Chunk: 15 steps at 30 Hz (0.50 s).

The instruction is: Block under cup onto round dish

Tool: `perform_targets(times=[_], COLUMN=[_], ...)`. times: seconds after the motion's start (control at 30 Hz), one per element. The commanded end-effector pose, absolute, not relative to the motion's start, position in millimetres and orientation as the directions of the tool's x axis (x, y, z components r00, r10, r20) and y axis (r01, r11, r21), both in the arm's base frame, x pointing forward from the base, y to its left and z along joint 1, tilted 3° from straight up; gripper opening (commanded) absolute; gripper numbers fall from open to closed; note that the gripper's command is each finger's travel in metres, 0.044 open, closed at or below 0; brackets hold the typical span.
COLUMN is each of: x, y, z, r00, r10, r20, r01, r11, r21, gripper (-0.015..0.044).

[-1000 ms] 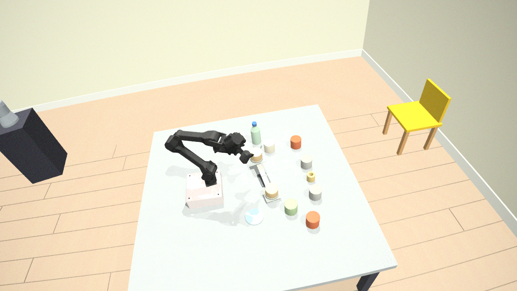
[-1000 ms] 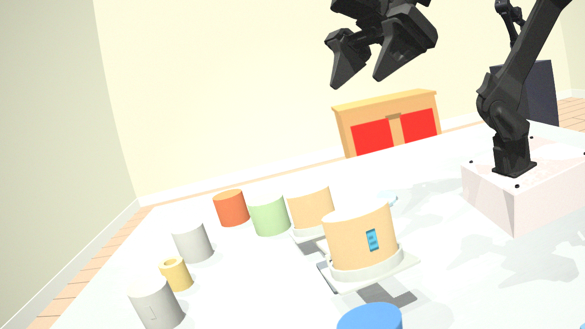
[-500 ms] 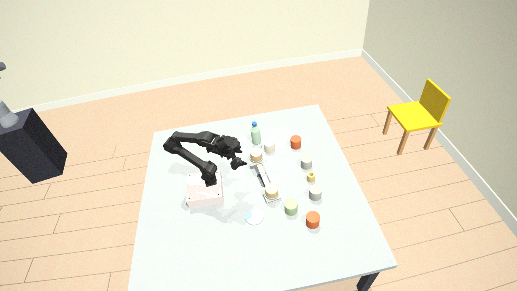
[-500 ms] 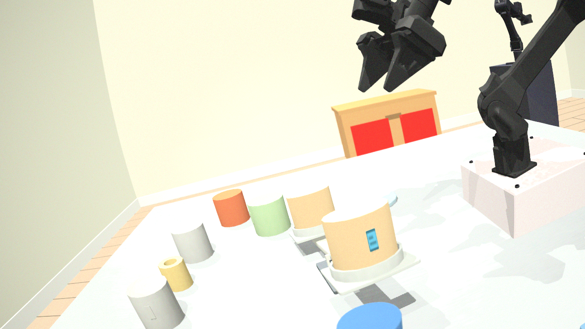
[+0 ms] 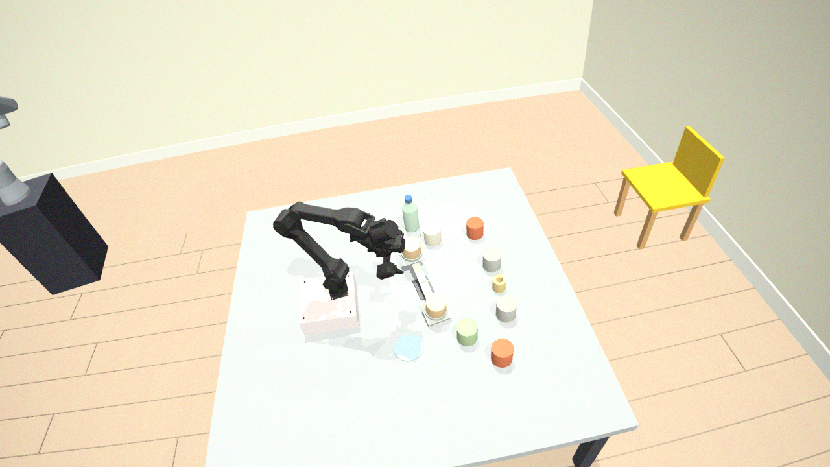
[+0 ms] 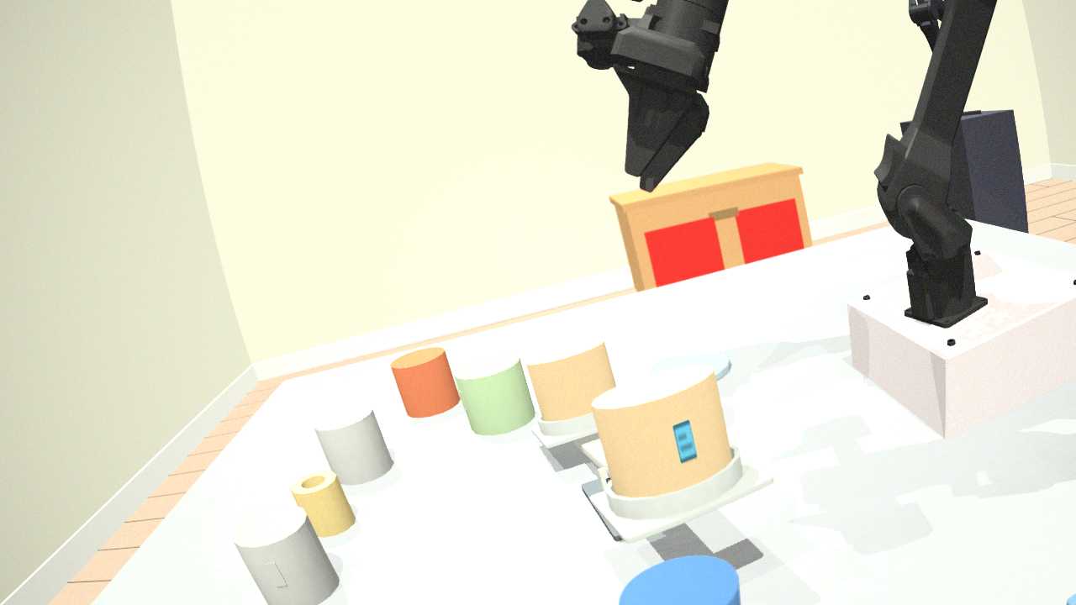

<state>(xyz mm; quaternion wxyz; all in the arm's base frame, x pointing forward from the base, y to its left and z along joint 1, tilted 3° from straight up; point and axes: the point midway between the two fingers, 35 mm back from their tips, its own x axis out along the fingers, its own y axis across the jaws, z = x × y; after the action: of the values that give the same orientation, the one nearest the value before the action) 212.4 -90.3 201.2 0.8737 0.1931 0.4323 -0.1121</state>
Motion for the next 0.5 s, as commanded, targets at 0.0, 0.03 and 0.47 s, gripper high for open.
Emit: perform_targets(times=[0.0,0.03,0.47], x=[223.0,225.5,259.3], y=[-101.6,-104.4,-140.8], z=[200.6,199.6,177.8], r00=[0.559,0.547,0.372], r10=[-0.035,-0.035,-0.036], r20=[-0.828,-0.837,-0.927], r01=[0.461,0.487,0.789], r11=[0.843,0.826,0.539], r21=[0.276,0.284,0.296], gripper=[0.044,0.044,0.044])
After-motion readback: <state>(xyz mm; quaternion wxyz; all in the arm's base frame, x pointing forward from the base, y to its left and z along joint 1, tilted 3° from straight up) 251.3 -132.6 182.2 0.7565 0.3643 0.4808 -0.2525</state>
